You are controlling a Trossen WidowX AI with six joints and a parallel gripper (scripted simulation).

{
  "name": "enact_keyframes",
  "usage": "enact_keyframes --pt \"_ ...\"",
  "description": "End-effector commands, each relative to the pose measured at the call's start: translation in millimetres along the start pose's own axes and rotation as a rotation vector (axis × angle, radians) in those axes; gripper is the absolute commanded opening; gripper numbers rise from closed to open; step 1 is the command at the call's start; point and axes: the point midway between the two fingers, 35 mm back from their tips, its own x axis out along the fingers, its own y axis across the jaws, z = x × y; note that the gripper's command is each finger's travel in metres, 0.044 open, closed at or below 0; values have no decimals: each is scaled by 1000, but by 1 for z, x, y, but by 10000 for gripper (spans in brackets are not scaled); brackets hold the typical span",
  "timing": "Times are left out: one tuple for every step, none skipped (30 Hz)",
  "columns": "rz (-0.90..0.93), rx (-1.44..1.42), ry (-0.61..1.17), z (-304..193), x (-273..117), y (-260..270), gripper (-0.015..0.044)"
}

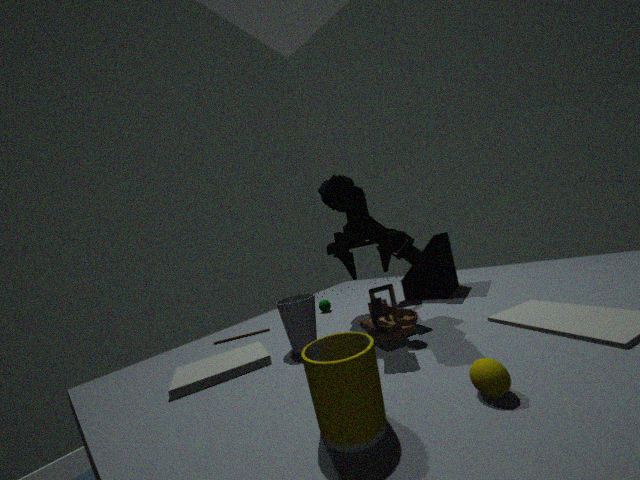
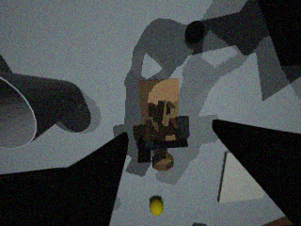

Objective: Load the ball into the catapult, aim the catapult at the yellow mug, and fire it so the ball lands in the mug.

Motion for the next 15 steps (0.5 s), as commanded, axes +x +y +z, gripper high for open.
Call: enact_keyframes --pt "4 86 -3 4 2 -1 440" --pt "4 86 -3 4 2 -1 440" --pt "4 86 -3 4 2 -1 440" --pt "4 86 -3 4 2 -1 440" --pt "4 86 -3 4 2 -1 440" --pt "4 86 -3 3 4 -1 440" --pt "4 86 -3 3 12 0 440" --pt "3 86 -4 3 26 0 440" --pt "3 85 -6 3 39 0 440" --pt "3 85 -7 4 47 0 440" --pt "3 85 -8 4 50 -1 440" --pt "3 85 -8 4 50 -1 440" --pt "3 85 -8 4 50 -1 440" --pt "3 85 -8 4 50 -1 440" --pt "3 85 -8 4 51 0 440"
